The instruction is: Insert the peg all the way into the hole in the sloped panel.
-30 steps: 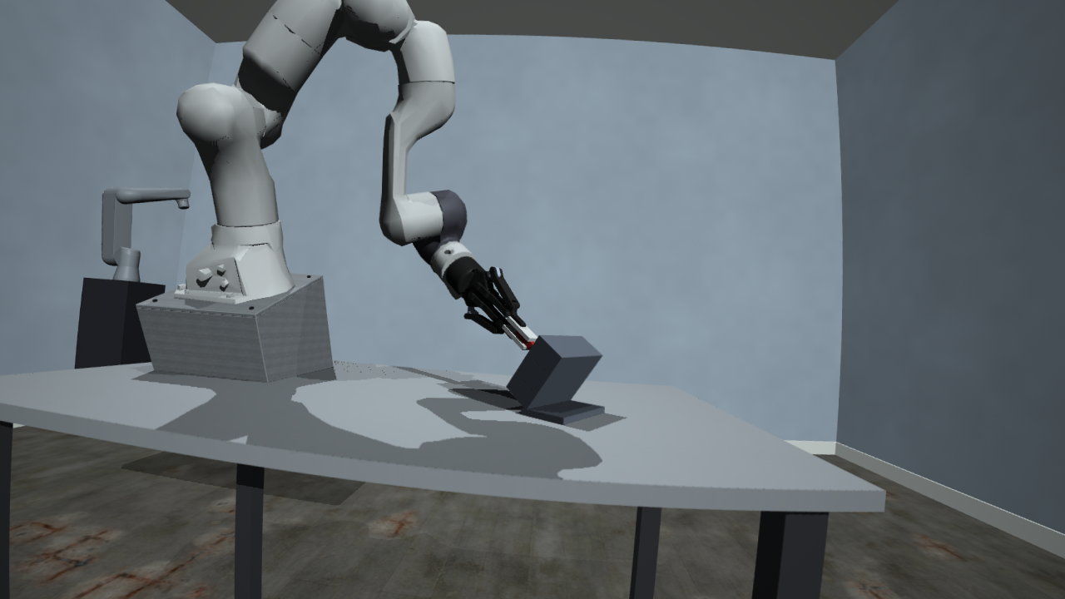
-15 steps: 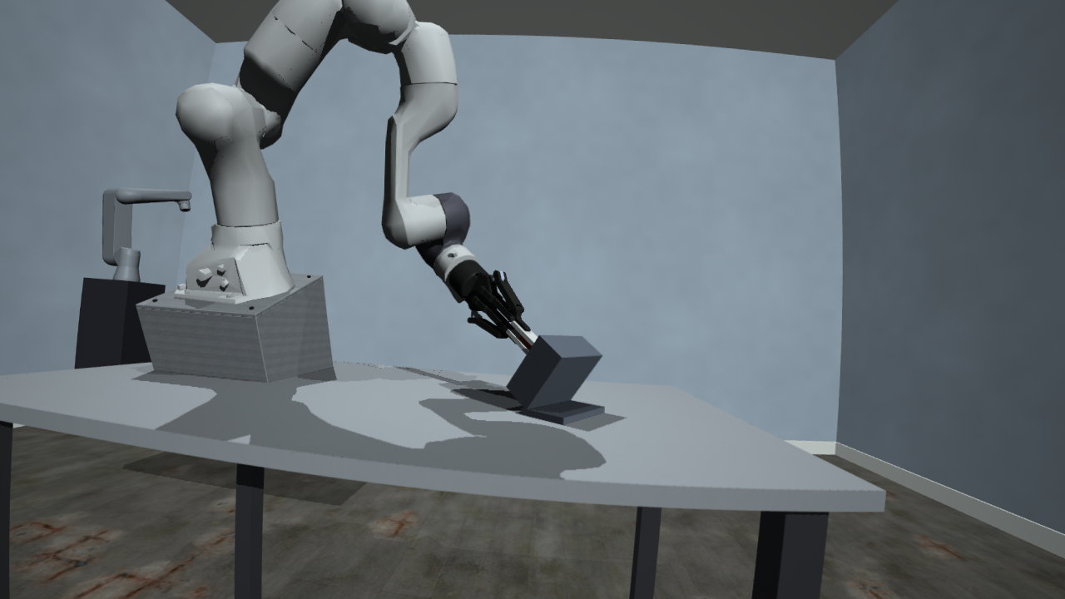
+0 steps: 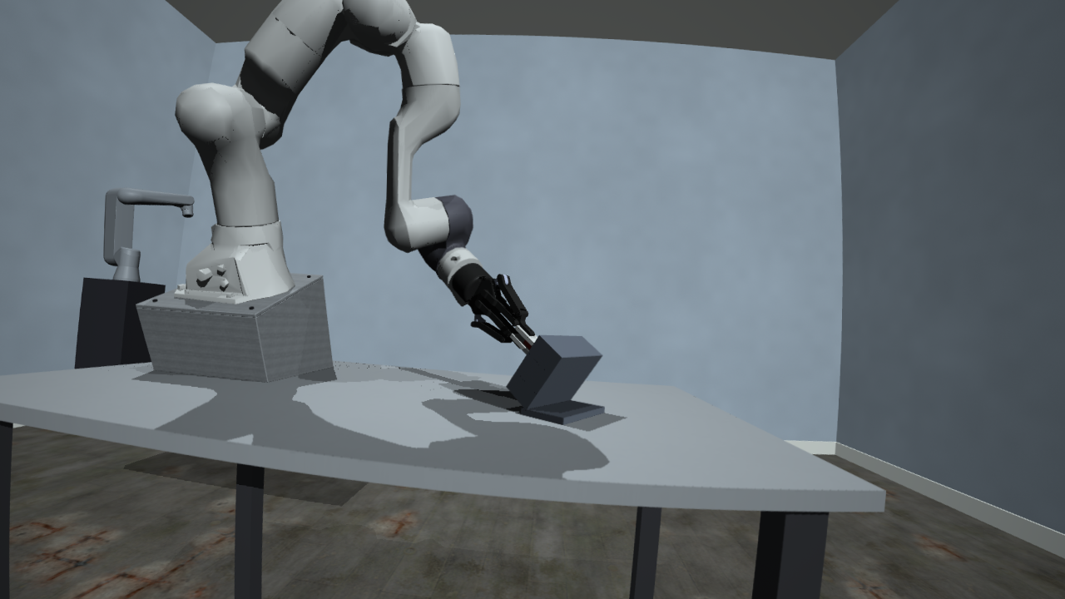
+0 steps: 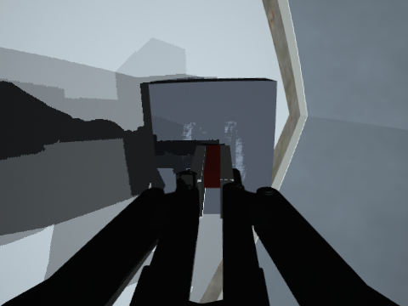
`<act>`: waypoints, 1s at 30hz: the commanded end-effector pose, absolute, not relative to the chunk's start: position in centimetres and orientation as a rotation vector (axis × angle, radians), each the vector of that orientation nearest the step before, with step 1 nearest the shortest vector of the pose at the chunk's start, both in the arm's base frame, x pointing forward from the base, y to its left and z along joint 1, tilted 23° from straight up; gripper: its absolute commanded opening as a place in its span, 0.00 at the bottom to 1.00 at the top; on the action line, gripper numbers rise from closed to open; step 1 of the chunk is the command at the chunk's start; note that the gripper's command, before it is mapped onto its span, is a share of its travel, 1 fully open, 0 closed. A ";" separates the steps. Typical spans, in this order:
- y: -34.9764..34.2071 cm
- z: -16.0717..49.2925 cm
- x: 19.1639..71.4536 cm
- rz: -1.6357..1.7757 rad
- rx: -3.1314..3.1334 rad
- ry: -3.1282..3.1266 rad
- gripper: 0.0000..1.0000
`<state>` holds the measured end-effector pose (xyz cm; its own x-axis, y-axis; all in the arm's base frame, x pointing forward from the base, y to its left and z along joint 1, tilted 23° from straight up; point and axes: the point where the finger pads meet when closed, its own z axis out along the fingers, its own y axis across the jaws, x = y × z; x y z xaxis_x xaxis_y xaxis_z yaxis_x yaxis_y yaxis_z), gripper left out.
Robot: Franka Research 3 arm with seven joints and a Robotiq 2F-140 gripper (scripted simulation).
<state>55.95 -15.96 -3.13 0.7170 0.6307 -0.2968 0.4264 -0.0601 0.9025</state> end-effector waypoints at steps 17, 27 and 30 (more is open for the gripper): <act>-16.0 -3.1 56.0 0.206 1.689 0.855 0.11; -16.0 -3.1 56.0 0.206 1.689 0.855 0.29; -16.0 -3.1 56.0 0.206 1.689 0.855 0.30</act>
<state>55.95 -15.99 -3.13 0.7173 0.6304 -0.2968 0.4264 -0.0602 0.9025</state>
